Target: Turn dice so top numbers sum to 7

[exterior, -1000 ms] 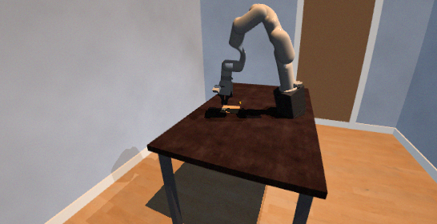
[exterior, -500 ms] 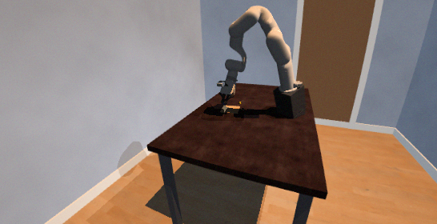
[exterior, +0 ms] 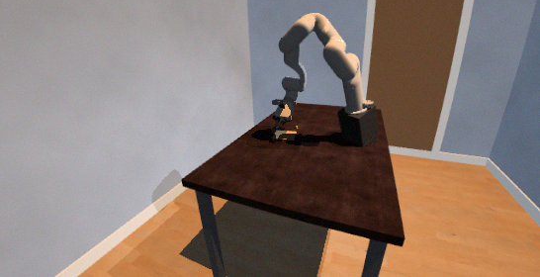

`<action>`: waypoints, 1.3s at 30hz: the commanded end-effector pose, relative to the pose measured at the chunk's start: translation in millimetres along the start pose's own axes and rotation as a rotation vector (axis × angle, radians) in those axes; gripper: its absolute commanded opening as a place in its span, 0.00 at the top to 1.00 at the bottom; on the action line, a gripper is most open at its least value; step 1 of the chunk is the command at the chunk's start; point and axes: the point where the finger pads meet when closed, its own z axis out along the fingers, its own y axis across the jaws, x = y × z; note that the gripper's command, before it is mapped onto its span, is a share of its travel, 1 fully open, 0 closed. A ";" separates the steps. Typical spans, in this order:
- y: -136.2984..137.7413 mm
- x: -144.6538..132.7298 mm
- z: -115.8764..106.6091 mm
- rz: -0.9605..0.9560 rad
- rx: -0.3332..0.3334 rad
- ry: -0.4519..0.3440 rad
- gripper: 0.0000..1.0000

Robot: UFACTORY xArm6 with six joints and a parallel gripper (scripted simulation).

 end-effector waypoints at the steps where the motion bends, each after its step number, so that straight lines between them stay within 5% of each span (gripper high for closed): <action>1: 0.8 -1.5 1.1 -0.001 -0.001 0.002 0.89; 25: 1.1 -54.1 45.4 -0.001 -0.001 0.002 0.89; 39: 1.1 -58.7 49.2 -0.001 -0.001 0.002 0.89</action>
